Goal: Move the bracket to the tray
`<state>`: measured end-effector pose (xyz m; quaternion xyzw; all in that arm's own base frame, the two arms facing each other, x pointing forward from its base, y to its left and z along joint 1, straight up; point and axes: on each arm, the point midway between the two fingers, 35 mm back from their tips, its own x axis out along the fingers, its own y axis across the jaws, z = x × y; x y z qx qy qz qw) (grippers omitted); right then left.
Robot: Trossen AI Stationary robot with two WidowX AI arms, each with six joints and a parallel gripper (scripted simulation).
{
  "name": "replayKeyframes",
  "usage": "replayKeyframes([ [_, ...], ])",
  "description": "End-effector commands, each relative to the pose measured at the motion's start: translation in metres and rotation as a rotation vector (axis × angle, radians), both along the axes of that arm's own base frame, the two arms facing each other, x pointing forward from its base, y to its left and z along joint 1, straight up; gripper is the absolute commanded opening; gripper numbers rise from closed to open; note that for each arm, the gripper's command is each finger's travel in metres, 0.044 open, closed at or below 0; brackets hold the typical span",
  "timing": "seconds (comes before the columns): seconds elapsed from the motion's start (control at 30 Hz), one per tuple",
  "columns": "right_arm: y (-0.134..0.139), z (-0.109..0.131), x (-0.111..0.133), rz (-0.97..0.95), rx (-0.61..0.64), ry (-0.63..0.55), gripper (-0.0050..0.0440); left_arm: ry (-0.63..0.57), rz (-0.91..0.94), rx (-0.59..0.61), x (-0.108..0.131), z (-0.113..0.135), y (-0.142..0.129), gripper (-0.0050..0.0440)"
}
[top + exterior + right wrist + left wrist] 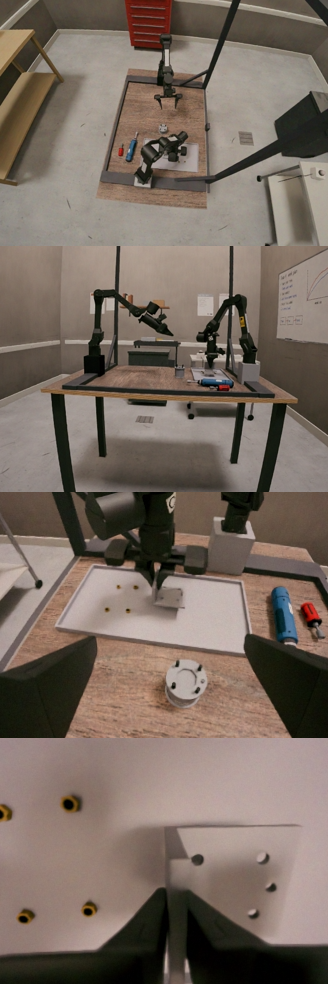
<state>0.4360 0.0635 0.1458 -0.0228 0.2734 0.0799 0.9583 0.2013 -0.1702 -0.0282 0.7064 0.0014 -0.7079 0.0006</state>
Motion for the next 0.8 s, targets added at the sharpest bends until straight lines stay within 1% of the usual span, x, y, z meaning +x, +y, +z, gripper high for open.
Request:
replayKeyframes([
  [0.0, 0.000, 0.010, 0.002, -0.001, 0.003, -0.023, 0.0440, -0.006, 0.000, -0.003, 0.001, -0.003, -0.001, -0.0050],
  [0.27, 0.000, 0.010, 0.002, -0.001, 0.003, -0.023, 0.0440, -0.006, 0.000, -0.002, 0.000, -0.014, -0.001, -0.0050],
  [0.77, 0.000, 0.010, 0.002, -0.001, 0.003, -0.023, 0.0440, -0.009, 0.000, -0.005, 0.001, -0.020, -0.002, -0.0050],
])
